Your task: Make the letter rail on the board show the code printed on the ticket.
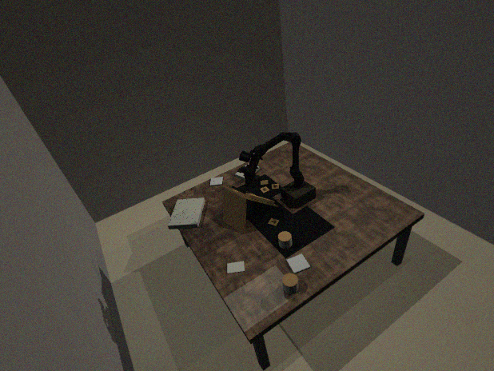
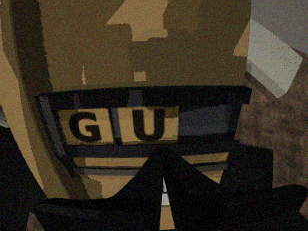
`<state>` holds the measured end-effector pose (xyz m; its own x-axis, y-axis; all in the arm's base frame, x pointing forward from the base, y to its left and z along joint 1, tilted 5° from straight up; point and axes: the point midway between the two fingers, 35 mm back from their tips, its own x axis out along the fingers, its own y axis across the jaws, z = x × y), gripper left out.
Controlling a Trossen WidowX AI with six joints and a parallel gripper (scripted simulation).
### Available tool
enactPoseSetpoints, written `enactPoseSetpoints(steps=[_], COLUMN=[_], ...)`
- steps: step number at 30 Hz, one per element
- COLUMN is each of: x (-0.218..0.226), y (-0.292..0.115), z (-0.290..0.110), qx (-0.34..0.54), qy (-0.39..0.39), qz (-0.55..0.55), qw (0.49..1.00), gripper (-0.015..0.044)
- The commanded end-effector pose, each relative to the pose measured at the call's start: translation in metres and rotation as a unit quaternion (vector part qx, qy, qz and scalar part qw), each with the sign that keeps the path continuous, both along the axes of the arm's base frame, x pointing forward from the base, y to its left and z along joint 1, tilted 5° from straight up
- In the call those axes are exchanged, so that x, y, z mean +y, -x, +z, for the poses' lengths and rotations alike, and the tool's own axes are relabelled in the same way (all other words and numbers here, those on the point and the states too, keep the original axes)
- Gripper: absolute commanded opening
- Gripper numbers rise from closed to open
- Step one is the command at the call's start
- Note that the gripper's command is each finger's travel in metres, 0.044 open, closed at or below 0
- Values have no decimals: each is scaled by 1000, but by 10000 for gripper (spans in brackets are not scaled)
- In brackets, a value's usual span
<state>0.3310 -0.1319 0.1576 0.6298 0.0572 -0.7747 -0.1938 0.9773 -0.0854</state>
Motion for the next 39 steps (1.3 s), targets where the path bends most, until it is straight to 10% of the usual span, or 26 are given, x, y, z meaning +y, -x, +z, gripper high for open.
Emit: enactPoseSetpoints(steps=[1,13,39], x=[-7,-18,-17], y=[-13,-29,-35], z=[3,9,1], qx=[67,274,277], qy=[8,66,67], qz=[-11,-20,-20], qw=[998,959,958], gripper=[0,0,0])
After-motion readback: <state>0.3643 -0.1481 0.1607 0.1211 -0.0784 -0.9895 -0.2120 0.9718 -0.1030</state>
